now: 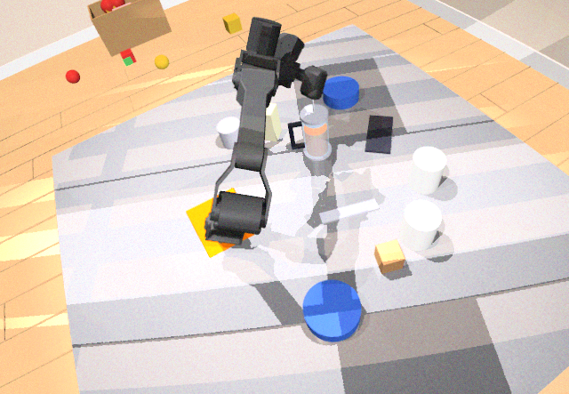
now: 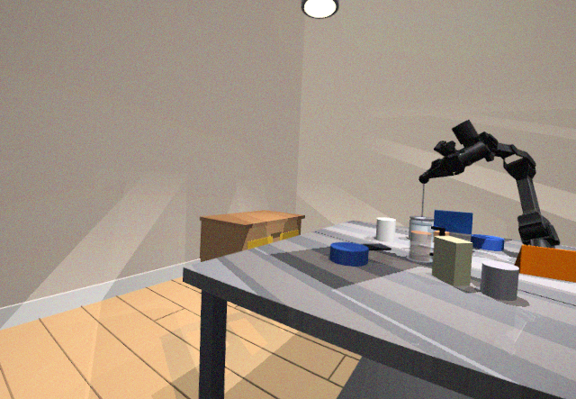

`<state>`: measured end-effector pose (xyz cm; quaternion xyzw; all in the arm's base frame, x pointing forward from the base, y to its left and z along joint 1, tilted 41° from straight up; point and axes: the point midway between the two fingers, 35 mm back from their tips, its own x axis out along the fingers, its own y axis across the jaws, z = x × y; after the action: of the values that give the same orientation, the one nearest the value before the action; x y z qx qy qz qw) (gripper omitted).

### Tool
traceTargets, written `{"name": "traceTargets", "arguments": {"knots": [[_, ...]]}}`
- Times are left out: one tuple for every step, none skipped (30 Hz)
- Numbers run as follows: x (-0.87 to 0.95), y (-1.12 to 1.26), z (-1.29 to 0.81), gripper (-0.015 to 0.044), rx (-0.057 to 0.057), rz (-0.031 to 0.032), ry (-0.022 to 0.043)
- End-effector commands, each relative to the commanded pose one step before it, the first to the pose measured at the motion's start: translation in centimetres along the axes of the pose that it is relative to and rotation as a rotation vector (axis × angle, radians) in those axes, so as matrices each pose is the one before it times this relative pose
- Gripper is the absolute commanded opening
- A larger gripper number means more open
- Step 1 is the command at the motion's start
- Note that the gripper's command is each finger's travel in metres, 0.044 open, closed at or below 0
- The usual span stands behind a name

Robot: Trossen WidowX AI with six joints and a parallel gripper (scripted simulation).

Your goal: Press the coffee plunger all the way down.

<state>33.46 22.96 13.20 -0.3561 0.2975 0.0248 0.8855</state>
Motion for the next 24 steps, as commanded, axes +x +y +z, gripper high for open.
{"name": "traceTargets", "arguments": {"knots": [[0.237,0.181,-0.102,0.0282,-0.0069,0.00323,0.00266],[0.000,0.000,0.000,0.0256,0.0000,0.00000,0.00000],[0.000,0.000,0.000,0.0230,0.0000,0.00000,0.00000],[0.000,0.000,0.000,0.0204,0.0000,0.00000,0.00000],[0.000,0.000,0.000,0.0177,0.0000,0.00000,0.00000],[0.000,0.000,0.000,0.0151,0.0000,0.00000,0.00000],[0.000,0.000,0.000,0.0130,0.0000,0.00000,0.00000],[0.000,0.000,0.000,0.0130,0.0000,0.00000,0.00000],[0.000,0.000,0.000,0.0130,0.0000,0.00000,0.00000],[0.000,0.000,0.000,0.0130,0.0000,0.00000,0.00000],[0.000,0.000,0.000,0.0130,0.0000,0.00000,0.00000],[0.000,0.000,0.000,0.0130,0.0000,0.00000,0.00000],[0.000,0.000,0.000,0.0130,0.0000,0.00000,0.00000],[0.000,0.000,0.000,0.0130,0.0000,0.00000,0.00000],[0.000,0.000,0.000,0.0130,0.0000,0.00000,0.00000],[0.000,0.000,0.000,0.0130,0.0000,0.00000,0.00000],[0.000,0.000,0.000,0.0130,0.0000,0.00000,0.00000],[0.018,0.002,-0.020,0.0130,0.0000,0.00001,0.00002],[0.036,0.005,-0.040,0.0130,0.0000,0.00002,0.00003],[0.053,0.007,-0.060,0.0130,0.0000,0.00003,0.00005],[0.070,0.009,-0.080,0.0130,0.0000,0.00004,0.00006],[0.087,0.011,-0.100,0.0130,0.0000,0.00005,0.00008],[0.101,0.013,-0.117,0.0130,0.0001,0.00005,0.00009],[0.106,0.013,-0.124,0.0130,0.0001,0.00006,0.00009]]}}
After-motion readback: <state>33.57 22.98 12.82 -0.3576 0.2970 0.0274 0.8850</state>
